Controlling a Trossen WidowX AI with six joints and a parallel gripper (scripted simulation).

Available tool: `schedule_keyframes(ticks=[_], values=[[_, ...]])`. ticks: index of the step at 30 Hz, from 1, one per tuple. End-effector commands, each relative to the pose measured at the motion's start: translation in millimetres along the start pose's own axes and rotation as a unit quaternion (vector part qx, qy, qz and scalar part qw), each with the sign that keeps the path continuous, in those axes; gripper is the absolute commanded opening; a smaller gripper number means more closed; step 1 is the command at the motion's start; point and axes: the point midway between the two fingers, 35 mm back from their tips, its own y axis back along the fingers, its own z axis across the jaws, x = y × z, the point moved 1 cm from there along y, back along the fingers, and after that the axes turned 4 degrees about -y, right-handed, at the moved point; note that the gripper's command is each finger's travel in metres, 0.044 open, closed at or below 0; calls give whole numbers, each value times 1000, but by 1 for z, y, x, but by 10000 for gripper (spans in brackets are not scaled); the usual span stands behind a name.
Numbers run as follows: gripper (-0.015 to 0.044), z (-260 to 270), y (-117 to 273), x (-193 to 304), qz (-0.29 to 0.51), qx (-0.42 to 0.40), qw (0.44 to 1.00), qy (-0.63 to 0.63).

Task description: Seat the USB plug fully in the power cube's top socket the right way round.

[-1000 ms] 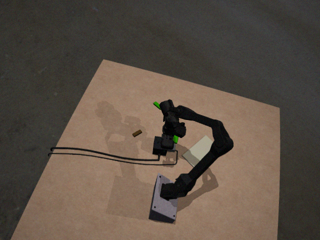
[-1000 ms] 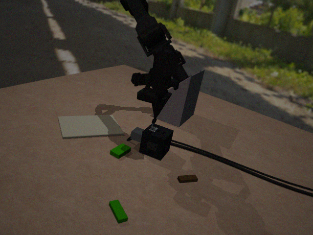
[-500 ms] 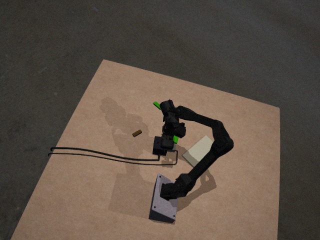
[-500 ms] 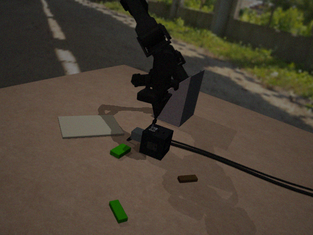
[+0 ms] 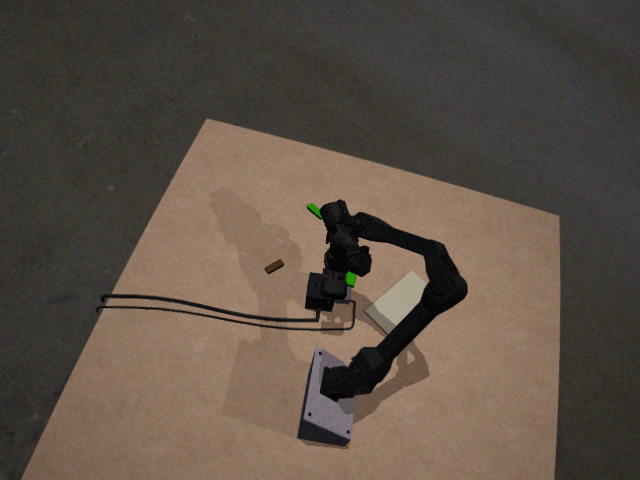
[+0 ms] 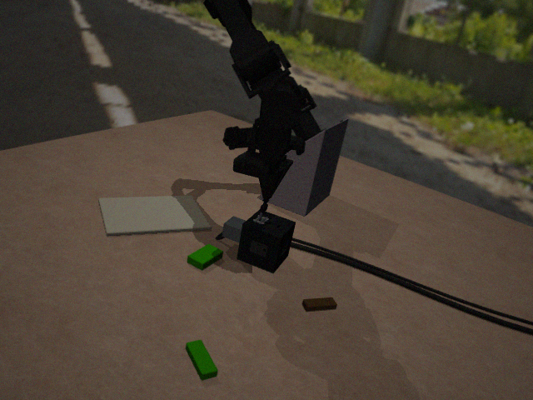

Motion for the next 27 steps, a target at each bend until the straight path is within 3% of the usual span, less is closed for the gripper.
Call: schedule_keyframes(ticks=[1, 27], values=[[0, 0, 0, 0, 3, -1, 1000, 1], [0, 0, -3, 0, 3, -1, 1000, 1]])
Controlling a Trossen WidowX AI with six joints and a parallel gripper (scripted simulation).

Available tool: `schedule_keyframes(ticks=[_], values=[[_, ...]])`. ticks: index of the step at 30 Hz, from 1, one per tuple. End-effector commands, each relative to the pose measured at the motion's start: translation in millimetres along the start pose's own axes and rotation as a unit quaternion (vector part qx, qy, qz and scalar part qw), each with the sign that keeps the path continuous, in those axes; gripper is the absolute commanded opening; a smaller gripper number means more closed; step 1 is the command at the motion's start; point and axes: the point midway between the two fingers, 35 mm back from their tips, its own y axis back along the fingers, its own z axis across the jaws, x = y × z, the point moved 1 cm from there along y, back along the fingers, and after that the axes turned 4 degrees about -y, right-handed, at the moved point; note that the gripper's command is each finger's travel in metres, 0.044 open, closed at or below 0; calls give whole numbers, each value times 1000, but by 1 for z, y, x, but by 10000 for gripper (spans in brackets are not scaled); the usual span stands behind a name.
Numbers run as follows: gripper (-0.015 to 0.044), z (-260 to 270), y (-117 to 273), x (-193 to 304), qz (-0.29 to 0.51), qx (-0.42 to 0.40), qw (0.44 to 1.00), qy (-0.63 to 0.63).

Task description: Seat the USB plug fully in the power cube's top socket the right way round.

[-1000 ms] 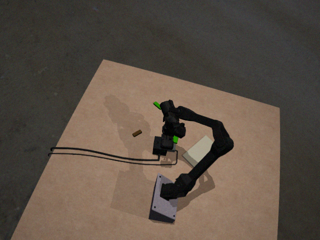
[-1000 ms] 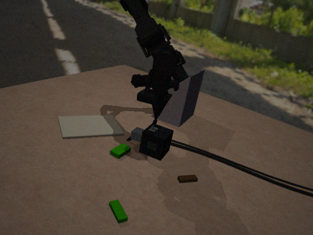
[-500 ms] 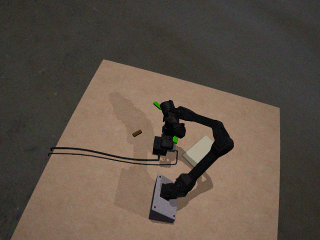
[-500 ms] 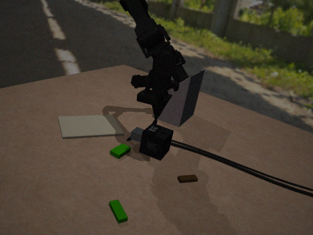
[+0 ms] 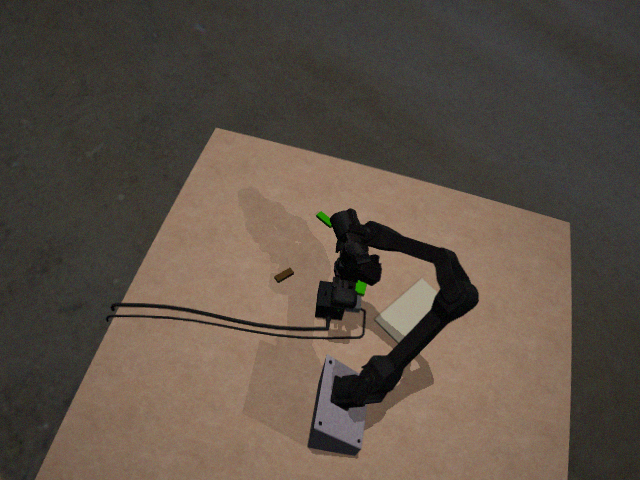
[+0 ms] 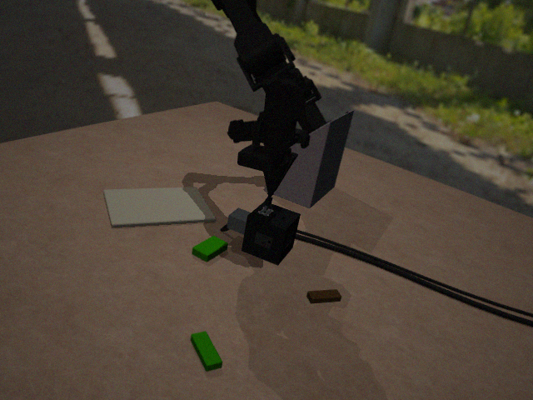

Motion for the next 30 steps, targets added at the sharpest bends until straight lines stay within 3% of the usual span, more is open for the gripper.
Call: schedule_keyframes(ticks=[1, 30], values=[[0, 0, 0, 0, 1, -1, 1000, 2], [0, 0, -4, 0, 1, -1, 1000, 2]])
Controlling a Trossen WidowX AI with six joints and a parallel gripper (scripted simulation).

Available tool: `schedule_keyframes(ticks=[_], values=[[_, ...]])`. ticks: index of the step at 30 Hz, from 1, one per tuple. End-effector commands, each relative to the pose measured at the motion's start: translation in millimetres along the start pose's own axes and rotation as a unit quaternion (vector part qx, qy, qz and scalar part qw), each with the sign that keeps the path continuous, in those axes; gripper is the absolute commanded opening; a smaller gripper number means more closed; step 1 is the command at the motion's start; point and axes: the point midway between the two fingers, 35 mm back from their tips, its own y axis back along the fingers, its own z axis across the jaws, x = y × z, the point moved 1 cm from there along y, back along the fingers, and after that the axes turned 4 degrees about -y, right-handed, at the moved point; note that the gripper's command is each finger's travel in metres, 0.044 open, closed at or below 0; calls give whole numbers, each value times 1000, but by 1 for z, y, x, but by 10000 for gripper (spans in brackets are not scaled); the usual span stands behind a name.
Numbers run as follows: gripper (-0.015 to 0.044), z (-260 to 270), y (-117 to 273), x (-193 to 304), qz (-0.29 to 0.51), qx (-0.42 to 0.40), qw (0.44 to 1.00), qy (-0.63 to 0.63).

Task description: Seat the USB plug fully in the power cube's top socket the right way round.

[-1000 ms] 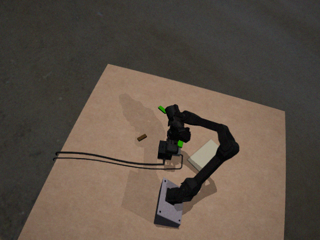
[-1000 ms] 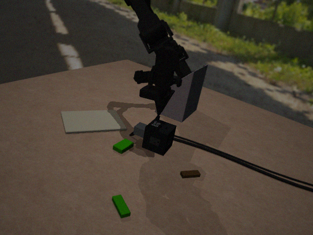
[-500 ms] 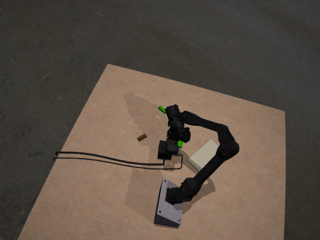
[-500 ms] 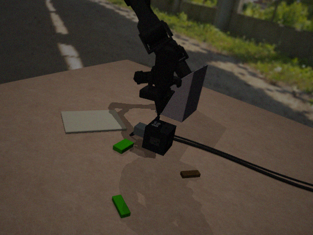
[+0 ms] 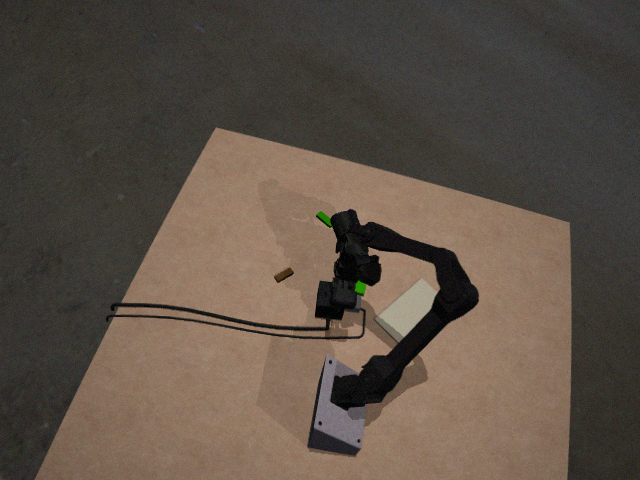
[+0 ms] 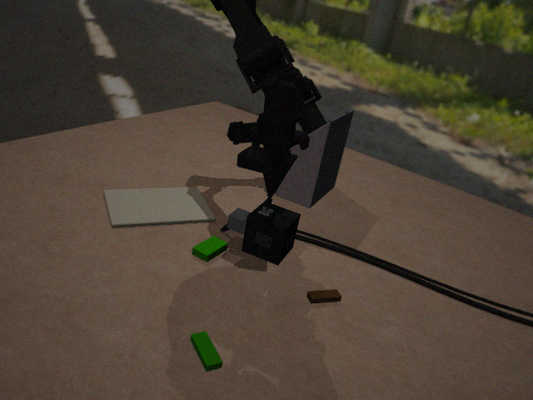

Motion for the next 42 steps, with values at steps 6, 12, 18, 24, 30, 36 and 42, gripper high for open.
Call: schedule_keyframes(ticks=[6, 12, 18, 24, 30, 36, 42], values=[[0, 0, -1, 0, 0, 0, 1000, 2], [0, 0, -2, 0, 0, 0, 1000, 2], [0, 0, -3, 0, 0, 0, 1000, 2], [0, 0, -4, 0, 0, 0, 1000, 2], [0, 0, -4, 0, 0, 0, 1000, 2], [0, 0, -5, 0, 0, 0, 1000, 2], [0, 0, -6, 0, 0, 0, 1000, 2]])
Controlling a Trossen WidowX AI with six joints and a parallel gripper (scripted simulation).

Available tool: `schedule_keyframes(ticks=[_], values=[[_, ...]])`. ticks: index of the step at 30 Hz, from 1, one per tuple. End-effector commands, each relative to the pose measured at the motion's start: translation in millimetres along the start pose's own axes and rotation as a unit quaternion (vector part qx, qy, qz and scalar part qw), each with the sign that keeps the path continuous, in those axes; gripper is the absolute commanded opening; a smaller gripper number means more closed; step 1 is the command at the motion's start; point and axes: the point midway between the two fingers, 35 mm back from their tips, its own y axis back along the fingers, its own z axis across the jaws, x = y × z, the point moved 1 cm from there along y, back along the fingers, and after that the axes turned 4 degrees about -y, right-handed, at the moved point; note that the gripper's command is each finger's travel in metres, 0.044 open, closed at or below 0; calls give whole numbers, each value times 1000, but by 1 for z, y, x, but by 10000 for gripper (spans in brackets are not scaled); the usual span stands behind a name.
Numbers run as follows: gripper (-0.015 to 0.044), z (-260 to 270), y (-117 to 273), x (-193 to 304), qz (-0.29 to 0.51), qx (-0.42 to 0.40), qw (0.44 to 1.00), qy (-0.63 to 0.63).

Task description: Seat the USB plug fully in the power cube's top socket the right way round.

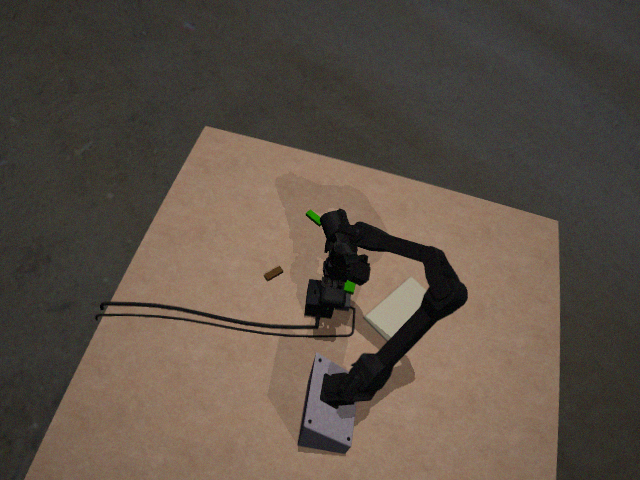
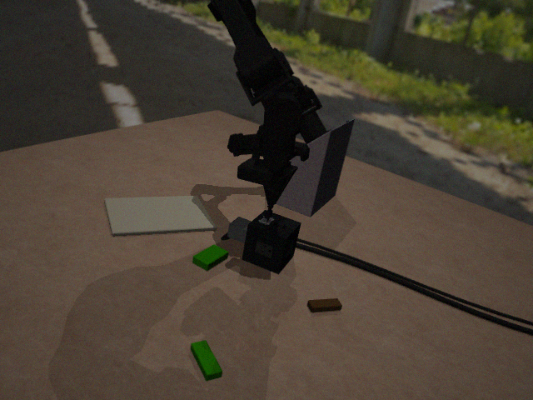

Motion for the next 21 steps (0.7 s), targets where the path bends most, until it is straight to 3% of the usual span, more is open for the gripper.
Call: schedule_keyframes(ticks=[1, 21], values=[[0, 0, -1, 0, -1, -1, 1000, 2], [0, 0, -3, 0, -1, -1, 1000, 2]])
